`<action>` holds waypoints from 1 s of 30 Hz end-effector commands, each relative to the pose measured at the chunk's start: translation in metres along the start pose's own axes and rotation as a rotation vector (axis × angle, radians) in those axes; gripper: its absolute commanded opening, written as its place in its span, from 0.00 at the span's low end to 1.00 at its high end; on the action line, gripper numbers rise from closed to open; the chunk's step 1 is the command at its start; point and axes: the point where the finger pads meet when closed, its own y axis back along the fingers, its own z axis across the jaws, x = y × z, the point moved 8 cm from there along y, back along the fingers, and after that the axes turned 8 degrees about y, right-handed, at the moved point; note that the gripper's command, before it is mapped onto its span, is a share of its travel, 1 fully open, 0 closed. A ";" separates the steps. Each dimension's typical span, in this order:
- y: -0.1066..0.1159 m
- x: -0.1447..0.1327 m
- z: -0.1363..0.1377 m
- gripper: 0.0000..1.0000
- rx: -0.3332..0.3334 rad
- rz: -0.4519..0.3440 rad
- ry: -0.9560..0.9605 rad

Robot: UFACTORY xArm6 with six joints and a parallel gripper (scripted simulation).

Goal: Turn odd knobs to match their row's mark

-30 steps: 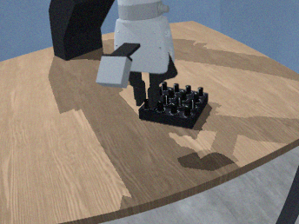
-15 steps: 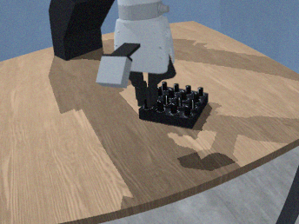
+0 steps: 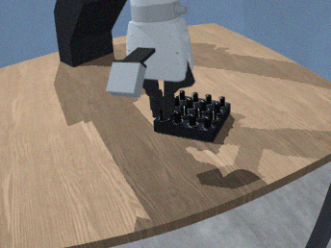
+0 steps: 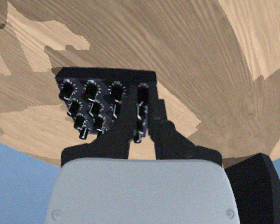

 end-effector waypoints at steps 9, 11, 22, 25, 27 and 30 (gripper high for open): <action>0.000 0.000 0.000 0.08 0.001 0.001 0.000; 0.000 0.000 0.000 0.08 0.001 0.001 0.002; 0.000 0.000 0.000 0.08 0.001 0.001 0.030; 0.000 0.000 0.000 0.08 0.001 0.001 0.051; 0.000 0.000 0.000 0.08 0.001 0.001 0.069; 0.000 0.000 0.000 0.08 0.001 0.001 0.102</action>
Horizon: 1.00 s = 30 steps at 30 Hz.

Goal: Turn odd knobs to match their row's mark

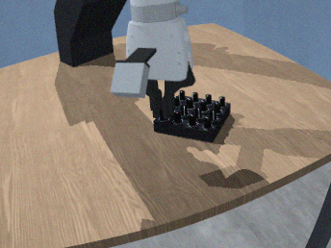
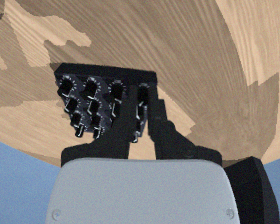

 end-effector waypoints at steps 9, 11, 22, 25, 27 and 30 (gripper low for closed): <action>0.000 0.000 0.000 0.08 0.001 0.003 0.145; 0.000 0.000 0.000 0.08 0.001 0.003 0.182; 0.000 0.000 0.000 0.08 0.001 0.003 0.379; 0.000 0.000 0.000 0.08 0.000 0.003 0.454; 0.000 0.000 0.000 0.08 0.000 0.003 0.506; 0.000 0.000 0.000 0.08 0.000 0.003 0.586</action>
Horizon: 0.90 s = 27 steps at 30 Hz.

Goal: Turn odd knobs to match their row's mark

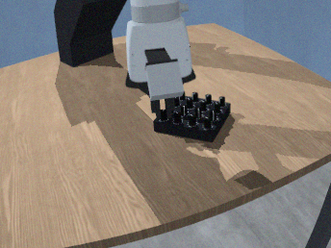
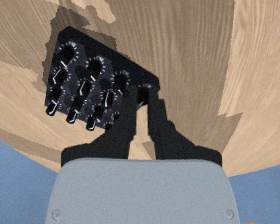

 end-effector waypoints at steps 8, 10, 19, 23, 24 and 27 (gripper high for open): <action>0.000 -0.001 0.000 0.08 -0.004 0.019 0.277; 0.000 -0.001 0.000 0.08 -0.004 0.019 0.330; 0.000 -0.001 0.000 0.08 -0.006 0.018 0.558; 0.000 -0.001 0.000 0.08 -0.007 0.018 0.604; 0.000 -0.001 0.000 0.08 -0.007 0.018 0.626; 0.000 -0.001 0.000 0.08 -0.008 0.018 0.688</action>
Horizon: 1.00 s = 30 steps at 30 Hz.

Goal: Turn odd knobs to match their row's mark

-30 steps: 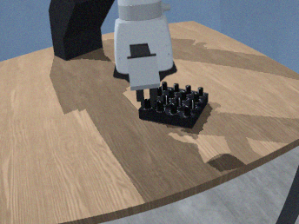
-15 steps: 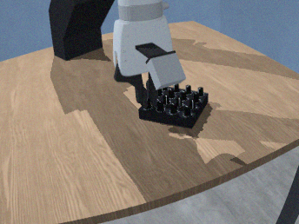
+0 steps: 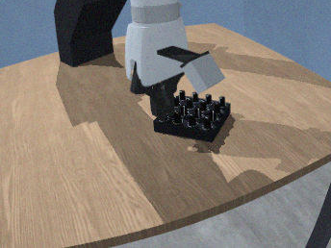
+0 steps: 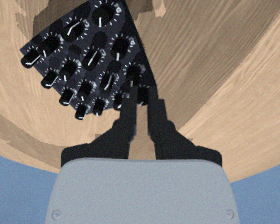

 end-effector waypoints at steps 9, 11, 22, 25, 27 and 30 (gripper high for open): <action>0.000 -0.001 -0.001 0.08 -0.019 0.021 0.234; 0.000 -0.001 -0.001 0.08 -0.019 0.020 0.258; 0.000 -0.001 -0.001 0.08 -0.020 0.020 0.329; 0.000 -0.001 -0.001 0.08 -0.020 0.020 0.340; 0.000 -0.001 -0.001 0.08 -0.020 0.019 0.344; 0.000 -0.001 -0.001 0.08 -0.020 0.019 0.346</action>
